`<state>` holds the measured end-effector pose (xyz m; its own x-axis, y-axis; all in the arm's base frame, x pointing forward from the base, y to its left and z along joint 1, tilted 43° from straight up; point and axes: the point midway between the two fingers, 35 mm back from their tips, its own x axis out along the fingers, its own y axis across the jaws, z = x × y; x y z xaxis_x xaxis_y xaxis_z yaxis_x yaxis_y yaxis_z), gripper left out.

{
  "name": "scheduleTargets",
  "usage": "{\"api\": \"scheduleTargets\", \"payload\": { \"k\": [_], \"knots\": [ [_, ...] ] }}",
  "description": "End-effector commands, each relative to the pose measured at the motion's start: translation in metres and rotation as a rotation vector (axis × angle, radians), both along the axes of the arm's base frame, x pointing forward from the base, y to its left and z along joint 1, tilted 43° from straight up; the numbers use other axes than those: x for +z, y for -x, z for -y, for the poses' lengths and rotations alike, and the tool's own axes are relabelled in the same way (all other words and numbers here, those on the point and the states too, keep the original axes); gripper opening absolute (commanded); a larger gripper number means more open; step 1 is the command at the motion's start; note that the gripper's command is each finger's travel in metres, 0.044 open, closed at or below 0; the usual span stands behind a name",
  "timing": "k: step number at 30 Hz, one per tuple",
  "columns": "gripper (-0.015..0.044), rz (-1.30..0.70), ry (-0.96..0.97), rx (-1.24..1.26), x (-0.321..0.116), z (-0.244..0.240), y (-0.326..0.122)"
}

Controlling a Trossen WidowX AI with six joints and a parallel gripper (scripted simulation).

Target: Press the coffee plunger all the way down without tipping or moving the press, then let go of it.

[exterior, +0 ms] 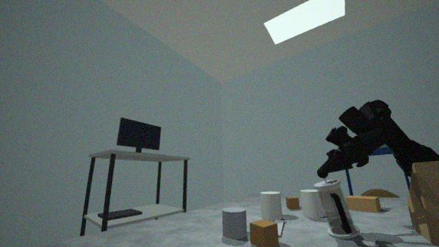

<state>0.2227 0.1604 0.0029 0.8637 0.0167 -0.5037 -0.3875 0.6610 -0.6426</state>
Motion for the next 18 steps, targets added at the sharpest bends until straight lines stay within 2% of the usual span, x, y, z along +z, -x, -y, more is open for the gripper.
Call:
{"api": "scheduleTargets", "payload": {
  "k": [1, 9, 18],
  "knots": [
    [0.0222, -0.002, 0.001, 0.000, 0.000, 0.000, 0.000],
    [0.0432, -0.002, 0.001, 0.000, 0.000, 0.000, 0.000],
    [0.0440, -0.020, 0.005, -0.003, 0.017, -0.016, 0.011]
  ]
}}
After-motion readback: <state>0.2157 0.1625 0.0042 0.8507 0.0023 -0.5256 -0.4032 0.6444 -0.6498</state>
